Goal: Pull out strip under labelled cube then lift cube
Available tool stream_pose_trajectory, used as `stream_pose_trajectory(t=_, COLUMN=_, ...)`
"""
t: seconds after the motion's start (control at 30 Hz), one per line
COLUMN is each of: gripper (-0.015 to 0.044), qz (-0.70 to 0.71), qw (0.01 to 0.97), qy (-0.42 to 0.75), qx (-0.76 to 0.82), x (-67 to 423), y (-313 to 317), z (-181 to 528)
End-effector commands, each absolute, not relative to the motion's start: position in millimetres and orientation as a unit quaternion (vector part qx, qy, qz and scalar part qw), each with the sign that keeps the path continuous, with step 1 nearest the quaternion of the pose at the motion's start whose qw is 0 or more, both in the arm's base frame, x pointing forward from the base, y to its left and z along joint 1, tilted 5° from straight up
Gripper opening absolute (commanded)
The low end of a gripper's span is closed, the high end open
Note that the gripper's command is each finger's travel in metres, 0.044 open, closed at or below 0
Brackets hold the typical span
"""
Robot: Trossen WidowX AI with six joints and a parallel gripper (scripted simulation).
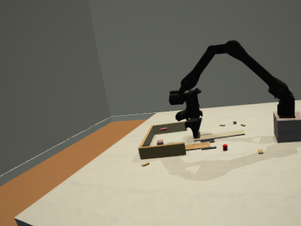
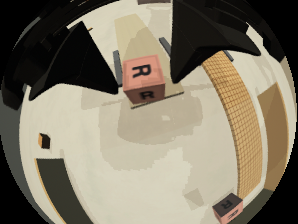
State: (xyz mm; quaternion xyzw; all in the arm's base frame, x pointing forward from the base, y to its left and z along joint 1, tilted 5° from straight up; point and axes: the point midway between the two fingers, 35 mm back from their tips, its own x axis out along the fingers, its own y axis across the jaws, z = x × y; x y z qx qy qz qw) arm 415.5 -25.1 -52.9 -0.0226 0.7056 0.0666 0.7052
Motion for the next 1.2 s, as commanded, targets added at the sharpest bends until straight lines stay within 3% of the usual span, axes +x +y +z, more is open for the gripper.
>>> stream_pose_trajectory(t=0.0, gripper=0.0250, qz=0.066, qw=0.705, qy=0.706, qx=-0.019, x=415, y=-24, z=-58)
stream_pose_trajectory(t=0.03, gripper=0.0250, qz=0.066, qw=0.705, qy=0.706, qx=-0.019, x=415, y=-24, z=-58)
stream_pose_trajectory(t=0.17, gripper=0.0145, qz=0.067, qw=0.705, qy=0.706, qx=-0.023, x=415, y=-25, z=-55)
stream_pose_trajectory(t=0.4, gripper=0.0098, qz=0.067, qw=0.705, qy=0.706, qx=-0.023, x=415, y=-25, z=-55)
stream_pose_trajectory(t=0.53, gripper=0.0000, qz=0.067, qw=0.705, qy=0.706, qx=-0.022, x=413, y=-25, z=-53)
stream_pose_trajectory(t=1.17, gripper=0.0000, qz=0.066, qw=0.703, qy=0.708, qx=-0.019, x=354, y=-24, z=-13)
